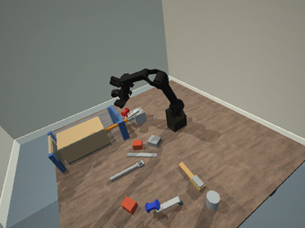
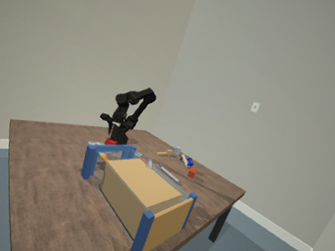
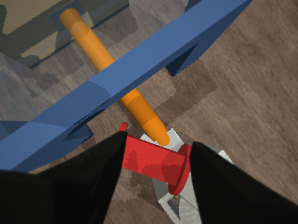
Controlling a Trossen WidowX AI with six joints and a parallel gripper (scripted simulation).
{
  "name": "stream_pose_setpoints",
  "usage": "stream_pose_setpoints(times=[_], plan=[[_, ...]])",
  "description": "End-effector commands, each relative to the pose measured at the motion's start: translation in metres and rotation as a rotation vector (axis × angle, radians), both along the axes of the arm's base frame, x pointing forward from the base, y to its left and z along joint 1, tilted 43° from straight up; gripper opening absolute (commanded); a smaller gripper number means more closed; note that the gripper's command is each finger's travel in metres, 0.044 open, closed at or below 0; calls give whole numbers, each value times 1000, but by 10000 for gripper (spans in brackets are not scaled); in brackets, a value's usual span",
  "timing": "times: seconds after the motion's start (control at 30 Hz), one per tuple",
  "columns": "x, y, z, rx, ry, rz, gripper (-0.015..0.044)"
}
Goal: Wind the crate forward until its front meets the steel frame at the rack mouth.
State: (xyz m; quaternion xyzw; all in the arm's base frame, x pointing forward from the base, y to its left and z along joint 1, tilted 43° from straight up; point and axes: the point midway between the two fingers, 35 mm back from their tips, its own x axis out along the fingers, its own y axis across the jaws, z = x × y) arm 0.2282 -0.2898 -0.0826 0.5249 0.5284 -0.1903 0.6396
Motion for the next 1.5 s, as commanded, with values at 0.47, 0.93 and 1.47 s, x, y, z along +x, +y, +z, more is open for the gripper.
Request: stream_pose_setpoints(times=[0.47,0.93,1.47], plan=[[0,0,0,-1,2,6,57],[0,0,0,1,4,7,0],[1,0,0,313,151,189,0]])
